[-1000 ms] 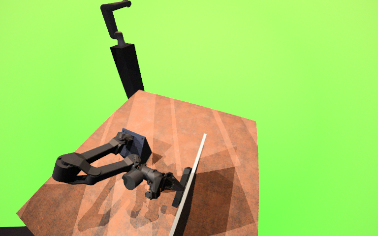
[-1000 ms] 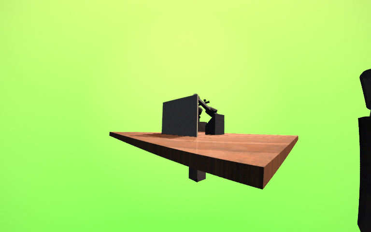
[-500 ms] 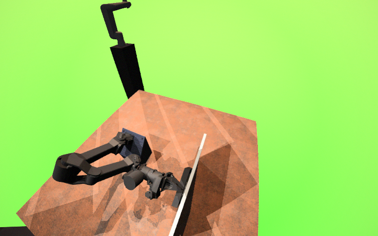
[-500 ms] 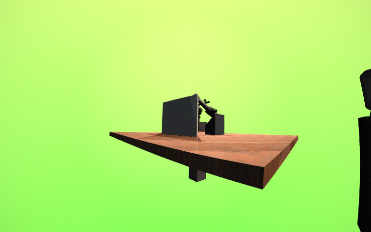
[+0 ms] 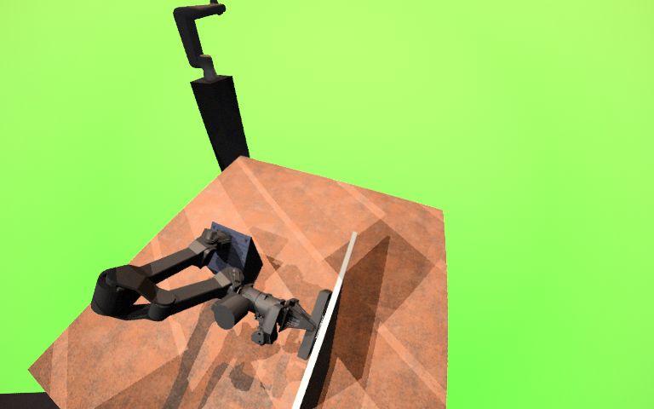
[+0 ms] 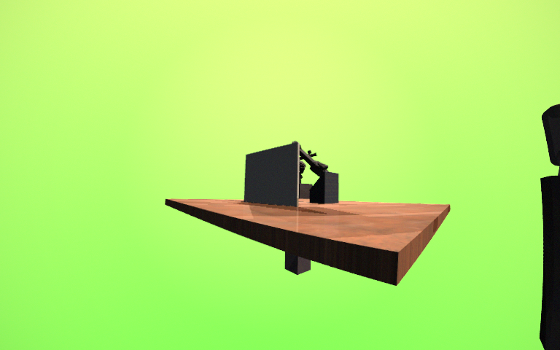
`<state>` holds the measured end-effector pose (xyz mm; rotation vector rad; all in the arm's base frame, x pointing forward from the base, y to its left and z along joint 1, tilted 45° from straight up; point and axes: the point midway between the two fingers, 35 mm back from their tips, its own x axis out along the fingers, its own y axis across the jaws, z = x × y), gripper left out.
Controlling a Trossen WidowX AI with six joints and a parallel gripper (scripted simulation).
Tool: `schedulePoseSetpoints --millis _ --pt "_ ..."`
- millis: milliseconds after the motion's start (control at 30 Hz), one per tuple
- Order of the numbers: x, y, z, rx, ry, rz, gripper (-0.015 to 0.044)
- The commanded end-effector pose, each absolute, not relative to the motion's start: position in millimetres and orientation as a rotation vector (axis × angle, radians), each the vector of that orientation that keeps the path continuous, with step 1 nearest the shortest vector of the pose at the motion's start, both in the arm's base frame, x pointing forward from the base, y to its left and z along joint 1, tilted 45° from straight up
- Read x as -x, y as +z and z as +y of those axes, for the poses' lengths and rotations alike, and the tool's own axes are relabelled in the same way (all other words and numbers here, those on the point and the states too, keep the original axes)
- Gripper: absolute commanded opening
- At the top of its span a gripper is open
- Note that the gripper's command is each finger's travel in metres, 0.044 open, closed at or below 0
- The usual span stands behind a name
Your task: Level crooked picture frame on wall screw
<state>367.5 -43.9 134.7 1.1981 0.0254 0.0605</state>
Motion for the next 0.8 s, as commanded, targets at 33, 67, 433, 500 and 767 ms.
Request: schedulePoseSetpoints --millis 33,67,433,500,767 --pt "-367.7 134.2 -44.4 -1.199 0.058 0.025 0.0096" --pt "-367.7 134.2 -44.4 -1.199 0.058 0.025 0.0089" --pt "-367.7 134.2 -44.4 -1.199 0.058 0.025 0.0000" --pt "-367.7 134.2 -44.4 -1.199 0.058 0.025 0.0000" --pt "-367.6 135.8 -43.6 -1.200 0.058 0.025 0.0000"
